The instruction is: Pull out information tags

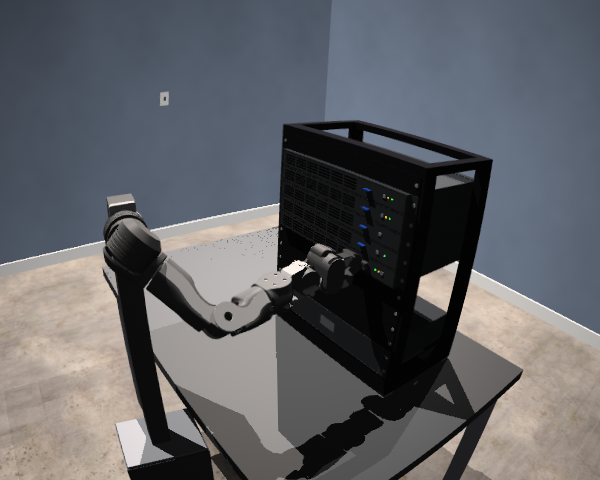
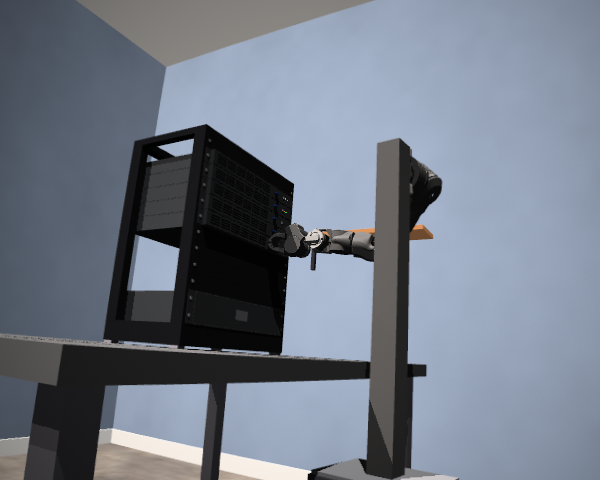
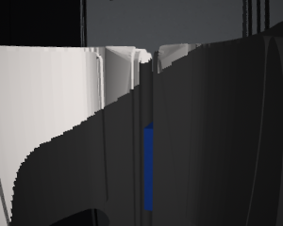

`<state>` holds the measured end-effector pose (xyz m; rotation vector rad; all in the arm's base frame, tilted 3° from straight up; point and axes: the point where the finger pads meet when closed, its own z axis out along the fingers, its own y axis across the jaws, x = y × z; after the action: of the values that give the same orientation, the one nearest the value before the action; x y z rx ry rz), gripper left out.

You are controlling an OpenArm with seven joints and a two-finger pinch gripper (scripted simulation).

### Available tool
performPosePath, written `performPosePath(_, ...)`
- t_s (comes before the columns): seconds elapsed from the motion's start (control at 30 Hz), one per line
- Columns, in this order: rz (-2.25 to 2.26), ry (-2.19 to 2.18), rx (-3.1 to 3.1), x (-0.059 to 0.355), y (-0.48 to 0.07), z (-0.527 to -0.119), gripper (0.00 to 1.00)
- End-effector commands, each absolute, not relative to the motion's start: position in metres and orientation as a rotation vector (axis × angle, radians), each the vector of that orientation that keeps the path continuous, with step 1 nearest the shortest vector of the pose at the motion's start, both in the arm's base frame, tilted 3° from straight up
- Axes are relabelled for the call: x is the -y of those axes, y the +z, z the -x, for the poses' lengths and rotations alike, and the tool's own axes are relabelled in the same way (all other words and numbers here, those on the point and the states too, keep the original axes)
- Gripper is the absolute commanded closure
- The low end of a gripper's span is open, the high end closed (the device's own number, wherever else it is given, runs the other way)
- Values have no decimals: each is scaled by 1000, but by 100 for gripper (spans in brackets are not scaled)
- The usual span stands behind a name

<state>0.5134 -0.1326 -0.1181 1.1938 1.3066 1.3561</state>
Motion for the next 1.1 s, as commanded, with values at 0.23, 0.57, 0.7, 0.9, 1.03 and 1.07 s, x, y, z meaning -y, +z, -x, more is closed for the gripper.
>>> performPosePath(0.23,-1186,1362,-1304,132,-116,-514,100)
performPosePath(0.57,-1182,1366,-1302,132,-114,-504,100)
performPosePath(0.7,-1182,1366,-1302,132,-114,-501,100)
performPosePath(0.9,-1182,1366,-1302,132,-114,-501,100)
performPosePath(1.03,-1181,1366,-1301,133,-114,-494,100)
performPosePath(1.07,-1181,1366,-1301,133,-114,-494,100)
